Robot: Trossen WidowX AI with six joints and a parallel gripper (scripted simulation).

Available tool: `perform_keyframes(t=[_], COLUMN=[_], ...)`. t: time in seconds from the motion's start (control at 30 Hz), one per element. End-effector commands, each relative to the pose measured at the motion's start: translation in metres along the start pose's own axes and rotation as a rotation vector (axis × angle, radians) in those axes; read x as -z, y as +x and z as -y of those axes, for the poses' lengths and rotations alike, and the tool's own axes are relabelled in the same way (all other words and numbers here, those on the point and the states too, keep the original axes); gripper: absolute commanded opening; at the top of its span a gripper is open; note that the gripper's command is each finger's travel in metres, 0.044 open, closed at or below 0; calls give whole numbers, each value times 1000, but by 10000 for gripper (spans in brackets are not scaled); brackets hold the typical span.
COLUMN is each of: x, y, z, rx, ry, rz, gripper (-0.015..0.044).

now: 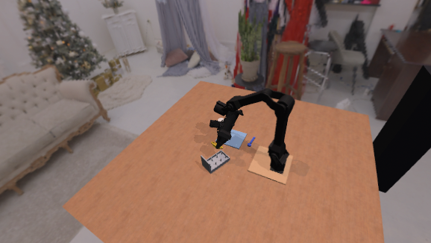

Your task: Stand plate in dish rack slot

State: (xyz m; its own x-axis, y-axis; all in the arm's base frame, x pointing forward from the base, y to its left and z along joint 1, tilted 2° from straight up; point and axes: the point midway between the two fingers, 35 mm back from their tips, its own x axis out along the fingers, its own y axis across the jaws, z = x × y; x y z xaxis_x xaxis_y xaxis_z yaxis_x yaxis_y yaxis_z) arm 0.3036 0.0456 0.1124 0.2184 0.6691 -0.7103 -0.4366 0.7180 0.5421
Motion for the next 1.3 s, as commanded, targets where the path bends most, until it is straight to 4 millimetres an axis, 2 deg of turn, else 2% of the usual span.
perform_keyframes(t=[0.0,0.47,1.0,1.27], x=[2,13,32,33], y=[4,7,-3,-4], z=[2,6,1,0], rx=[-51,-163,-164,-162], ry=[-83,-417,-780,-796], rz=[59,328,662,678], gripper=[0,0,0,0])
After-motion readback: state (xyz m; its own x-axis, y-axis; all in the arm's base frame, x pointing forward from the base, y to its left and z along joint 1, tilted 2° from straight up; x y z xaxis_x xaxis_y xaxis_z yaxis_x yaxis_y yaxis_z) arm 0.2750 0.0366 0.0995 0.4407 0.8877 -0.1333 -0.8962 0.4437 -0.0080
